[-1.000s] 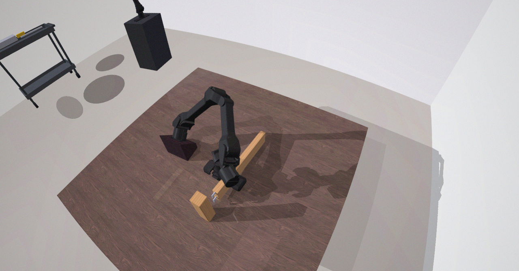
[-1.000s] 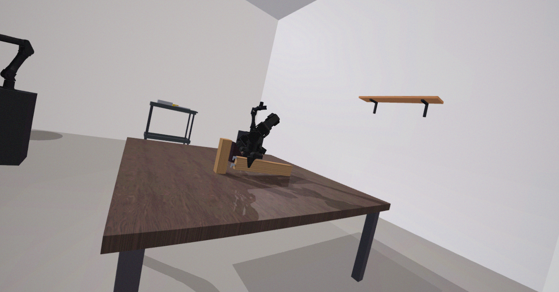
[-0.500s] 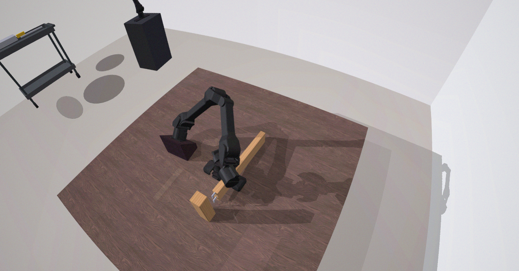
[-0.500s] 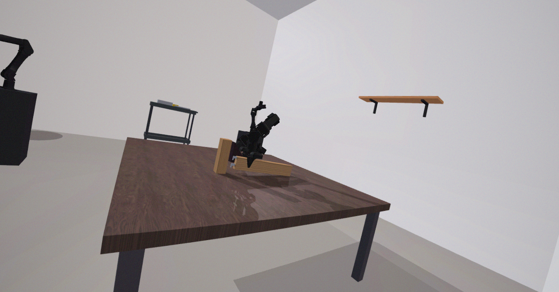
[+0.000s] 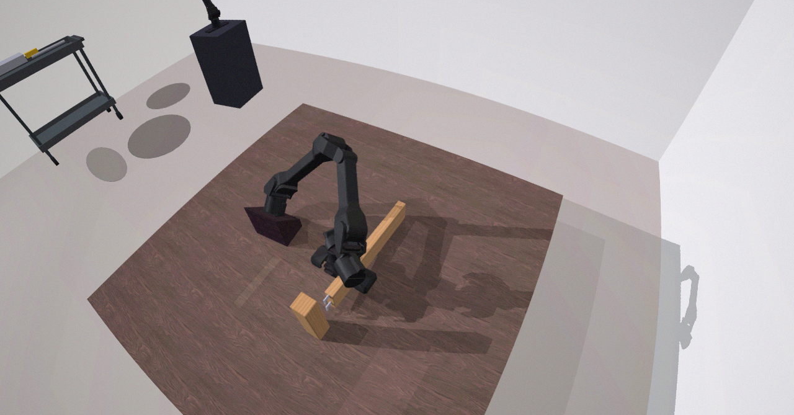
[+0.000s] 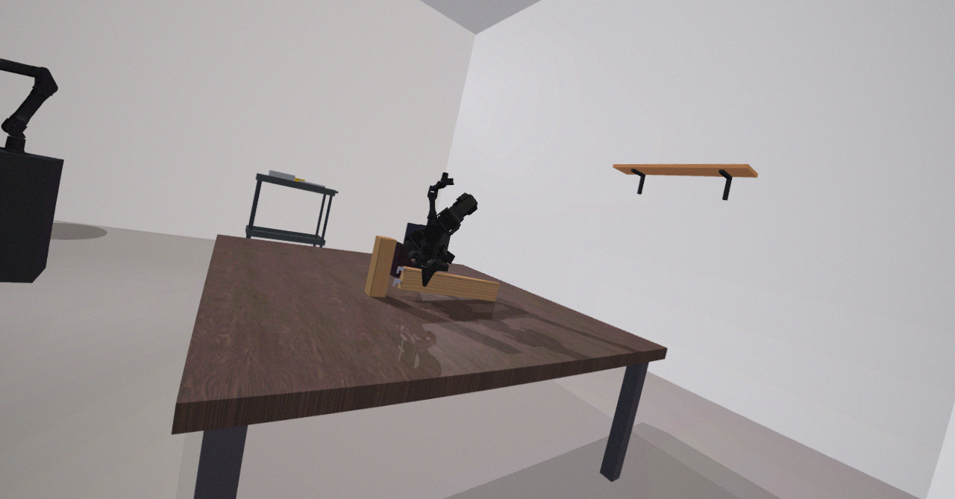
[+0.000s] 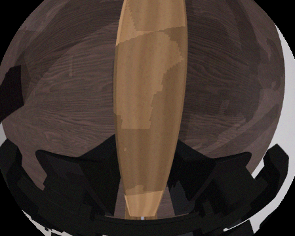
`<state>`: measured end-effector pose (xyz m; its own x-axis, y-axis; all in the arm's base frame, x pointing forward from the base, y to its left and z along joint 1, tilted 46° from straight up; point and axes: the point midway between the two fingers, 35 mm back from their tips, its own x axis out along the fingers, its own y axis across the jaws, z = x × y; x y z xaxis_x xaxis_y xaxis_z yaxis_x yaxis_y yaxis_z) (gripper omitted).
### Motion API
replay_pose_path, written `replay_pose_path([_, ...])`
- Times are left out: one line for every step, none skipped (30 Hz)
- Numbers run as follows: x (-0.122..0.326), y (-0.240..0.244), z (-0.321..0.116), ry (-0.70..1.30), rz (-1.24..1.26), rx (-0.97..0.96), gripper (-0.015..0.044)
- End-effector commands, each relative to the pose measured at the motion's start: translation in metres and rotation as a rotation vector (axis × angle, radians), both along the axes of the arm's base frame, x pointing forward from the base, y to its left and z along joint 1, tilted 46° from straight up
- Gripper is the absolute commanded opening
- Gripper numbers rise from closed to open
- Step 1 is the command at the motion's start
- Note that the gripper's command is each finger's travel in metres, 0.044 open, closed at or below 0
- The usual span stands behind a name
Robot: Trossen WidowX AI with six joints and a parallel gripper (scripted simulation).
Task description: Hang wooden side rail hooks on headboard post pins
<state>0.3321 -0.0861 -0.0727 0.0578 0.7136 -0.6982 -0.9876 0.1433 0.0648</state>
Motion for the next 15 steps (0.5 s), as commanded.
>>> replay_pose_path([-0.0009, -0.003, -0.0005, -0.006, -0.004, -0.002, 0.0])
replay_pose_path([-0.001, -0.003, -0.0007, -0.006, -0.004, -0.002, 0.0])
replay_pose_path([-0.0012, -0.0029, -0.0008, -0.006, -0.004, -0.002, 0.0])
replay_pose_path([-0.0013, -0.0029, -0.001, -0.006, -0.004, -0.002, 0.0])
replay_pose_path([-0.0014, -0.0029, -0.0011, -0.006, -0.004, -0.002, 0.0])
replay_pose_path([-0.0014, -0.003, -0.0013, -0.006, -0.004, -0.002, 0.0])
replay_pose_path([-0.0014, -0.003, -0.0013, -0.006, -0.004, -0.002, 0.0])
replay_pose_path([-0.0014, -0.0031, -0.0014, -0.006, -0.004, -0.002, 0.0])
replay_pose_path([-0.0014, -0.0032, -0.0014, -0.006, -0.004, -0.002, 0.0])
replay_pose_path([-0.0013, -0.0033, -0.0014, -0.006, -0.004, -0.002, 0.0])
replay_pose_path([-0.0012, -0.0035, -0.0014, -0.006, -0.004, -0.002, 0.0])
replay_pose_path([-0.0012, -0.0036, -0.0014, -0.006, -0.004, -0.002, 0.0])
replay_pose_path([-0.0011, -0.0037, -0.0014, -0.006, -0.004, -0.002, 0.0])
replay_pose_path([-0.0011, -0.0038, -0.0014, -0.006, -0.004, -0.002, 0.0])
replay_pose_path([-0.001, -0.0039, -0.0014, -0.006, -0.004, -0.002, 0.0])
